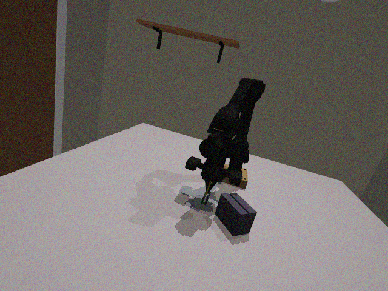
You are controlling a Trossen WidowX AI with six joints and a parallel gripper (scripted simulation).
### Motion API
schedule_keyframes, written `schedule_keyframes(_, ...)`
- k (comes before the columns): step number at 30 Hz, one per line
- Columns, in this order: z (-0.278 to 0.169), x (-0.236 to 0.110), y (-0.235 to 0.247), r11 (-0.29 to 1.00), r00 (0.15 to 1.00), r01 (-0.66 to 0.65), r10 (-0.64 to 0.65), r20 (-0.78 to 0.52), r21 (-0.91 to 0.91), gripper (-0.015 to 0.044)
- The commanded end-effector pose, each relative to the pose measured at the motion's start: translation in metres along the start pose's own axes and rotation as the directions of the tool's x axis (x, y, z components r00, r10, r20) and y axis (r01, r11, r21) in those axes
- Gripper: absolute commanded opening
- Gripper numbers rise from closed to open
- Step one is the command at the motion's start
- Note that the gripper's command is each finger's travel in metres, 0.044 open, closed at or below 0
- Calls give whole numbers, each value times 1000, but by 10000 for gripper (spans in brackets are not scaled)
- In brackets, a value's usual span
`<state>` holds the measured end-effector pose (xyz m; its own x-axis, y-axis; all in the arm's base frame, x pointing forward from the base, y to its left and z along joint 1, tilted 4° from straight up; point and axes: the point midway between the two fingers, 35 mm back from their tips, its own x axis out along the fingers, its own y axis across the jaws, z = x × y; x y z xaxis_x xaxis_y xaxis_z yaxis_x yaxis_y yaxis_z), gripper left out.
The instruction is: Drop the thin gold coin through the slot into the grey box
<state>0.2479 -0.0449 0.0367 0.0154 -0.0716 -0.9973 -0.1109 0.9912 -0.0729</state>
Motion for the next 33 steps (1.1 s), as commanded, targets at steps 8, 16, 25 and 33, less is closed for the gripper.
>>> schedule_keyframes(8,3,-30,-1,1000,1000,1,-1,8,2,0)
schedule_keyframes(16,2,-51,-1,1000,1000,1,-1,8,2,0)
schedule_keyframes(25,-1,-74,0,1000,1000,0,0,7,2,0)
schedule_keyframes(33,-1,-78,1,993,1000,1,0,7,-118,0)
